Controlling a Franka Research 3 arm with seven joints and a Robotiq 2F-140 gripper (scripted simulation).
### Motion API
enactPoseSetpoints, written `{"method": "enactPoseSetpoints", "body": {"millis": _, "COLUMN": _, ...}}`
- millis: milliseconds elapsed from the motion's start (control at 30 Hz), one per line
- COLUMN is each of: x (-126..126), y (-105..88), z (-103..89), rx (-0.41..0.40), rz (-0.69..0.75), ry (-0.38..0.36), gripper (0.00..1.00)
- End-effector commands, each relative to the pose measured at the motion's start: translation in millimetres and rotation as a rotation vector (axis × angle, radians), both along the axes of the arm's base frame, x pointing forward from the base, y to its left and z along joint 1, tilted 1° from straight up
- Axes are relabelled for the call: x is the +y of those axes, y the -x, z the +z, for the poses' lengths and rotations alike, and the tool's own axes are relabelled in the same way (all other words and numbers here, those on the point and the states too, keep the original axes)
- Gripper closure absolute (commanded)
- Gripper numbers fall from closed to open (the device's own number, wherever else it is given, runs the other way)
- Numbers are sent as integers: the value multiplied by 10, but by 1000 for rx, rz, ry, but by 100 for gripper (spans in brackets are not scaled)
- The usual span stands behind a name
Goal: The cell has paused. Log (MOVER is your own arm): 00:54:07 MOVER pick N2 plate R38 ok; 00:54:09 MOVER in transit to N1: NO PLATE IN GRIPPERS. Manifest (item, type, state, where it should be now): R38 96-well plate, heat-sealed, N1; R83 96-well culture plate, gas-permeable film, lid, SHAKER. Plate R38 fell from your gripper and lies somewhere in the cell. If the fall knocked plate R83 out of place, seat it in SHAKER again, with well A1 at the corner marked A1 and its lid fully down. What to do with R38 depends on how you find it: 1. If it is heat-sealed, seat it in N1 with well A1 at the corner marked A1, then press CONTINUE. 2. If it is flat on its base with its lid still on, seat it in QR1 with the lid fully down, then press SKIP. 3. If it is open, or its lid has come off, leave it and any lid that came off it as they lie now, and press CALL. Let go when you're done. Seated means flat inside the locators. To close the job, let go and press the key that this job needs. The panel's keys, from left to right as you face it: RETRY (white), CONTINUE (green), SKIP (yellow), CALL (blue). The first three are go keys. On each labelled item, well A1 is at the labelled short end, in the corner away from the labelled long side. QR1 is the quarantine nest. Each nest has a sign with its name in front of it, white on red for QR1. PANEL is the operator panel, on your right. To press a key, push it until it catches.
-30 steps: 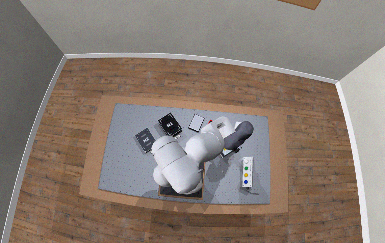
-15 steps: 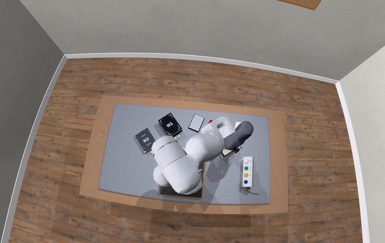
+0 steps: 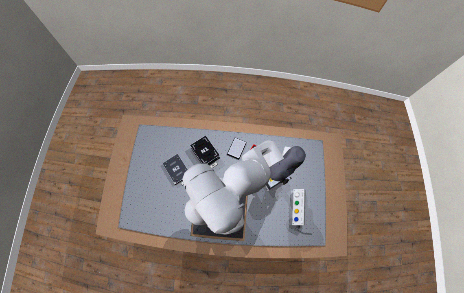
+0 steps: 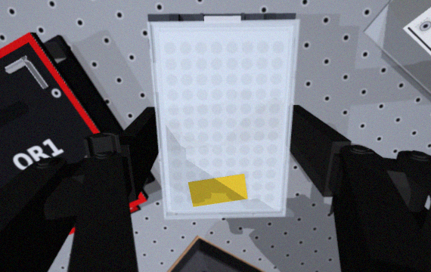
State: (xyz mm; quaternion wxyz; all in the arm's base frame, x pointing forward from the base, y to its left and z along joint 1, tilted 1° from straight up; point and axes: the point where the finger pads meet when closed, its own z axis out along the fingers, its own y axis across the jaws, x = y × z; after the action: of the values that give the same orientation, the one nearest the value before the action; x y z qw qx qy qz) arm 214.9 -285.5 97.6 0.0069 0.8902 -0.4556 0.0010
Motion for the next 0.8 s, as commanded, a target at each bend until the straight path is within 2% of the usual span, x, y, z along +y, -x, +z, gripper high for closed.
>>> {"method": "enactPoseSetpoints", "body": {"millis": 0, "x": -2, "y": 5, "z": -9, "rx": 1, "rz": -3, "ry": 1, "gripper": 90}}
{"method": "enactPoseSetpoints", "body": {"millis": 767, "x": -2, "y": 5, "z": -42, "rx": 1, "rz": -3, "ry": 1, "gripper": 90}}
